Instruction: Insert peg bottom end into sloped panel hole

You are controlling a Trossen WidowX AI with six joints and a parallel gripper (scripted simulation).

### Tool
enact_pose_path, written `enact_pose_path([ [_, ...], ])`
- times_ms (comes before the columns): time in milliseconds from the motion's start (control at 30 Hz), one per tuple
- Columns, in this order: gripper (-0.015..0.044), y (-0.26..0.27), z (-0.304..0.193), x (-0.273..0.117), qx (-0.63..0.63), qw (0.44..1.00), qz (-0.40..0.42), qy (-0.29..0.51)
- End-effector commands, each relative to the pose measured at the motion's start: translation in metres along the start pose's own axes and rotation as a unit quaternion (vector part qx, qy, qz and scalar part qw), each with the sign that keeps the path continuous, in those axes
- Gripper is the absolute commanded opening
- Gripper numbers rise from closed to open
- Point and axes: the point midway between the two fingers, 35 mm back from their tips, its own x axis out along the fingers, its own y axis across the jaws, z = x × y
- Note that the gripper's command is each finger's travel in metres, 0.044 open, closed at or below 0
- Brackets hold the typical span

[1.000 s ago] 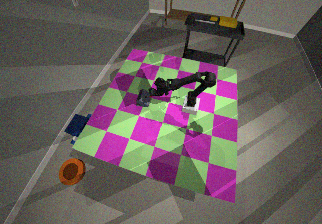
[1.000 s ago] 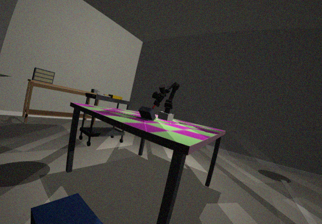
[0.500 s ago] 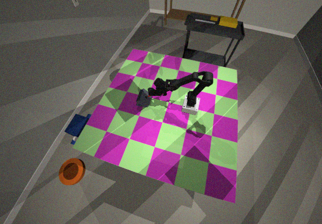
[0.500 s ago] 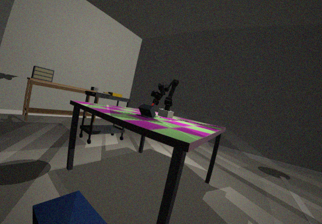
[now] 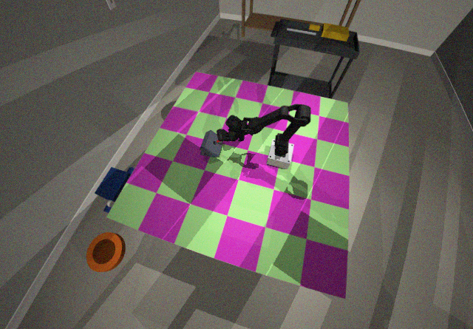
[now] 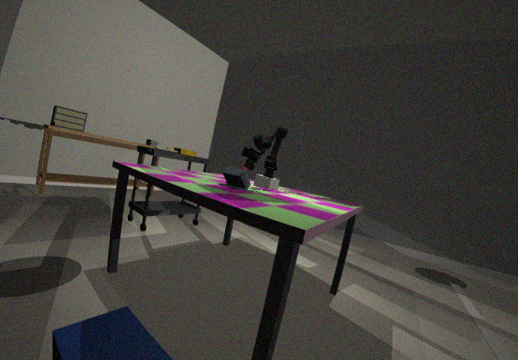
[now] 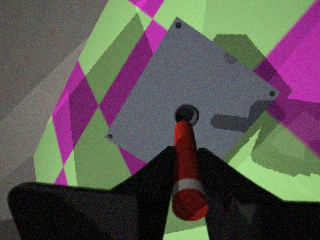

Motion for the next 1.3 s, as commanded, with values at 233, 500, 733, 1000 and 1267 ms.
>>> enact_pose_path([
  [233, 0.0, -0.002, 0.0, 0.009, -0.001, 1.0, -0.004, -0.002],
  [500, 0.0, -0.003, -0.001, 0.021, 0.0, 1.0, -0.004, -0.002],
  [733, 0.0, -0.004, -0.002, 0.022, -0.001, 1.0, -0.004, 0.001],
  [1000, 0.0, -0.005, -0.002, 0.021, -0.001, 1.0, -0.004, 0.002],
  [1267, 0.0, -0.004, -0.002, 0.021, -0.001, 1.0, -0.004, 0.002],
])
